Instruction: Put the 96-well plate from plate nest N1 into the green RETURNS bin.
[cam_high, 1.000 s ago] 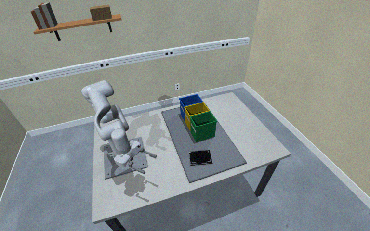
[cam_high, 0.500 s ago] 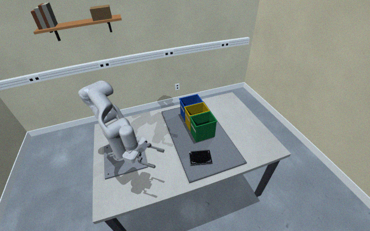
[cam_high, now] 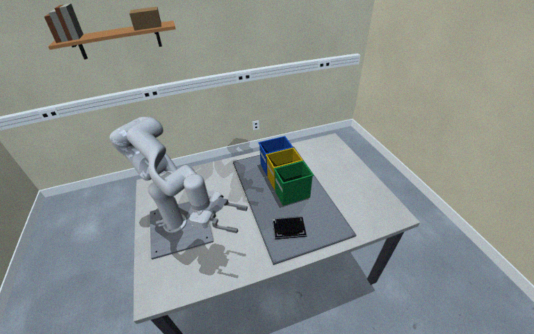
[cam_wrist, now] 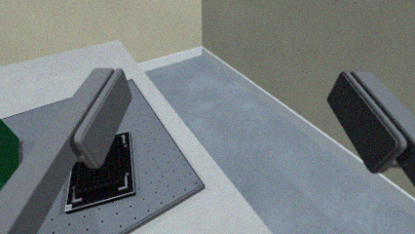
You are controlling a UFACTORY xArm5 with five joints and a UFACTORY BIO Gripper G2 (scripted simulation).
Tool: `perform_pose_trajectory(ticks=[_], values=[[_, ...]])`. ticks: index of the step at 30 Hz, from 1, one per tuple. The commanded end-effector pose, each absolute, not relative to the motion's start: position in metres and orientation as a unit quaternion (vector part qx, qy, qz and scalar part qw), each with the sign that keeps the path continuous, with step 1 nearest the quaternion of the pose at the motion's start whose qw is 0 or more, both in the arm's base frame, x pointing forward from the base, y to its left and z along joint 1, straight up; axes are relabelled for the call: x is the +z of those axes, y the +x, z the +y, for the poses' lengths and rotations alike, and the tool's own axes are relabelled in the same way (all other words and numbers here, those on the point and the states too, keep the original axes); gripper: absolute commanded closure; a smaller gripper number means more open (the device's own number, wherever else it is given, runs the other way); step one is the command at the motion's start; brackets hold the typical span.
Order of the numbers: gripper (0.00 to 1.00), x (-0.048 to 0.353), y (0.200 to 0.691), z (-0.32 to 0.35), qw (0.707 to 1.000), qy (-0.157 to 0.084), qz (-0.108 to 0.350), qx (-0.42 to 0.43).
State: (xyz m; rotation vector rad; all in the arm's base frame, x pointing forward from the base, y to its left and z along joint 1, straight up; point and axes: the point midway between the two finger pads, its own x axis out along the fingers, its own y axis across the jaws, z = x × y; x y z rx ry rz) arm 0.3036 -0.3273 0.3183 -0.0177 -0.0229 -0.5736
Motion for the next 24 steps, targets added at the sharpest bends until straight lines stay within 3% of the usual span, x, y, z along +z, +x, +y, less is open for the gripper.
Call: perform_pose_trajectory(ticks=[1, 24], values=[[0.63, 0.323, 0.322, -0.319, 0.966, -0.008, -0.012, -0.259], [0.63, 0.334, 0.395, -0.268, 0.978, -0.006, -0.011, -0.208]])
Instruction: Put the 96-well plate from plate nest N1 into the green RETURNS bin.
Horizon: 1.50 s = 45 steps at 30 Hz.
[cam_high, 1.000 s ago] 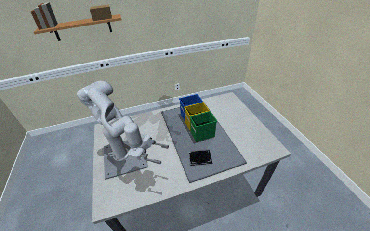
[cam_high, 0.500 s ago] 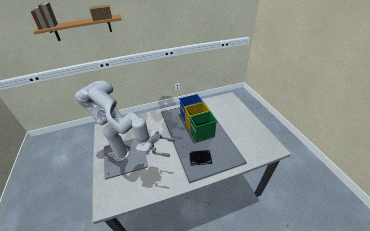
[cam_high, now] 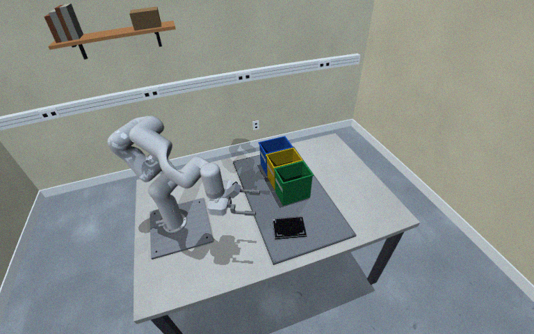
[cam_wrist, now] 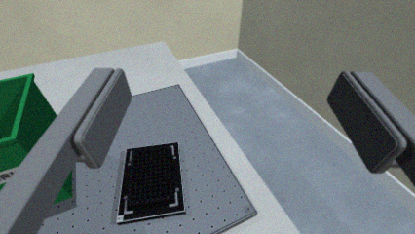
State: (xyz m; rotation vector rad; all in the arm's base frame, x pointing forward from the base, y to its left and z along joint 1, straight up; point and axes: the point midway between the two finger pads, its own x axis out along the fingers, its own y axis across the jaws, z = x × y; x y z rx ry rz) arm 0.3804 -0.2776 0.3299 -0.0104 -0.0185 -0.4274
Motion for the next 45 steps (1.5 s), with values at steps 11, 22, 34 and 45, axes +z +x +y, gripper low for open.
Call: perform_pose_trajectory(ticks=[11, 22, 34, 45], values=[[0.63, 0.338, 0.422, -0.243, 0.983, -0.004, -0.010, -0.182], [0.63, 0.342, 0.453, -0.207, 0.991, -0.003, -0.008, -0.131], [0.63, 0.346, 0.478, -0.172, 0.994, -0.002, -0.007, -0.105], [0.63, 0.349, 0.498, -0.139, 0.997, -0.001, -0.006, -0.079]])
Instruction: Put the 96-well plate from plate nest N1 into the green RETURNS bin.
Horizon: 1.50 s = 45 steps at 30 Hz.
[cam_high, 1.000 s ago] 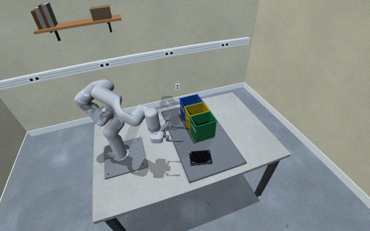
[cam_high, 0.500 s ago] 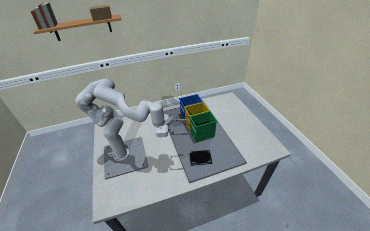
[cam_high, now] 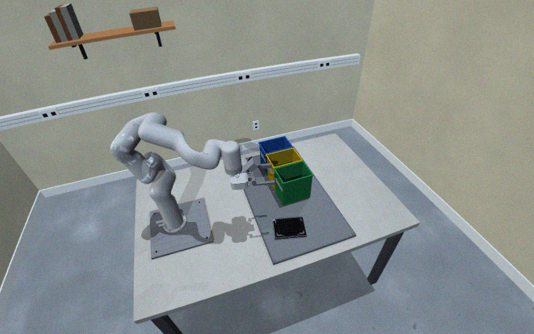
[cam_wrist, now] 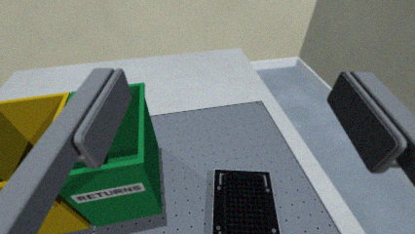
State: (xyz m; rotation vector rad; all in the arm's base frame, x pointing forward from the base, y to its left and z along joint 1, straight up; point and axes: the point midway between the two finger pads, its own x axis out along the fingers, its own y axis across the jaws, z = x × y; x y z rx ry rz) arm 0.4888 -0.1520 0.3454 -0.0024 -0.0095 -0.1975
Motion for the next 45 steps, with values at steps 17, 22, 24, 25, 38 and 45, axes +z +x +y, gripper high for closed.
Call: perform_pose_trajectory(ticks=[17, 22, 24, 25, 38, 45], values=[[0.63, 0.353, 0.525, -0.080, 0.999, -0.001, -0.005, -0.052], [0.63, 0.354, 0.532, -0.061, 1.000, 0.000, -0.004, -0.026], [0.63, 0.355, 0.535, -0.051, 1.000, 0.000, -0.004, -0.026], [0.63, 0.355, 0.537, -0.047, 1.000, 0.000, -0.004, -0.026], [0.63, 0.325, 0.534, -0.015, 1.000, -0.002, -0.005, 0.012], [0.63, 0.298, 0.530, 0.007, 1.000, -0.002, -0.005, 0.012]])
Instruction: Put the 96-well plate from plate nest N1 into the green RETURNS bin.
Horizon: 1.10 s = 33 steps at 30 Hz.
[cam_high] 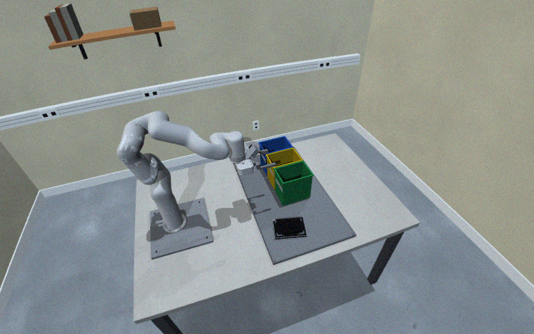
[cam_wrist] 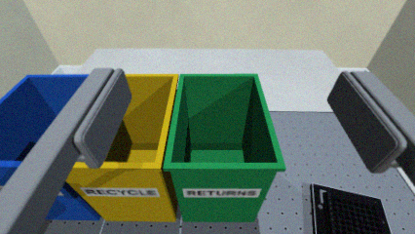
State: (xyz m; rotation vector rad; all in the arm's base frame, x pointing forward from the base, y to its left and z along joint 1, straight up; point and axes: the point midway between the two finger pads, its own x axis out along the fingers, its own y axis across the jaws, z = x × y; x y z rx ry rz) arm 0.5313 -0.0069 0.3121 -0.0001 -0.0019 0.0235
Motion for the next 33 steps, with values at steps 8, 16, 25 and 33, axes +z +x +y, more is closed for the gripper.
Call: perform_pose_trajectory(ticks=[8, 16, 25, 33], values=[[0.63, 0.291, 0.529, 0.013, 1.000, -0.002, -0.005, 0.012], [0.63, 0.291, 0.529, 0.013, 1.000, -0.002, -0.005, 0.012], [0.63, 0.282, 0.535, -0.020, 0.994, -0.001, -0.005, -0.105], [0.63, 0.272, 0.542, -0.058, 0.993, -0.001, -0.005, -0.114]])
